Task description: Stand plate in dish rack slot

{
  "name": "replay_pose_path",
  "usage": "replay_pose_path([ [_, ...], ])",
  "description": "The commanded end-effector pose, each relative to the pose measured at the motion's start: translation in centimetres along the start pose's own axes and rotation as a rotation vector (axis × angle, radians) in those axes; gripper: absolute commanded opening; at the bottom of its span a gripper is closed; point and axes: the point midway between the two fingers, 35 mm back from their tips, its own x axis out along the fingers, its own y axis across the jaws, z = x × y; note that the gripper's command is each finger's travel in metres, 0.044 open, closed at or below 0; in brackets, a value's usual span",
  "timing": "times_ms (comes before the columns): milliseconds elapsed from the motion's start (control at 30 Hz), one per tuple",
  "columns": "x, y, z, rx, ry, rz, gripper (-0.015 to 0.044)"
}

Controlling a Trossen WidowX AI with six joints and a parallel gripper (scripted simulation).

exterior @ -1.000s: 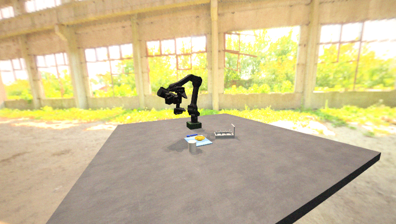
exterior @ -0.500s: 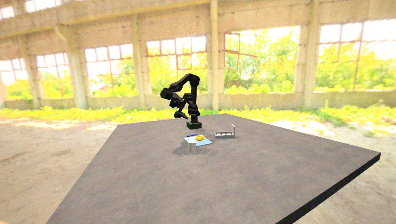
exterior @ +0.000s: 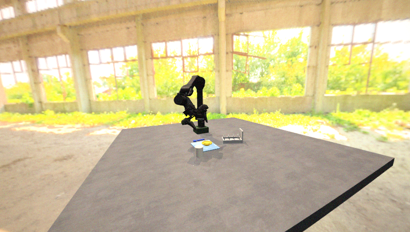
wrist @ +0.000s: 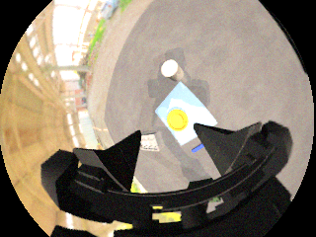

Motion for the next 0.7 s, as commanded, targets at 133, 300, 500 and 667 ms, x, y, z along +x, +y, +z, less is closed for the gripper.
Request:
replay_pose_path([
  [133, 2.4, 0.0, -0.6, -0.175, 0.115, -0.17, 0.04],
  [300, 3.6, 0.0, -1.0, -0.287, 0.18, -0.267, 0.04],
  [500, 4.9, 0.2, -1.3, -0.428, 0.256, -0.38, 0.04],
  [667, 5.8, 0.5, -1.6, -0.541, 0.313, -0.466, 0.04],
])
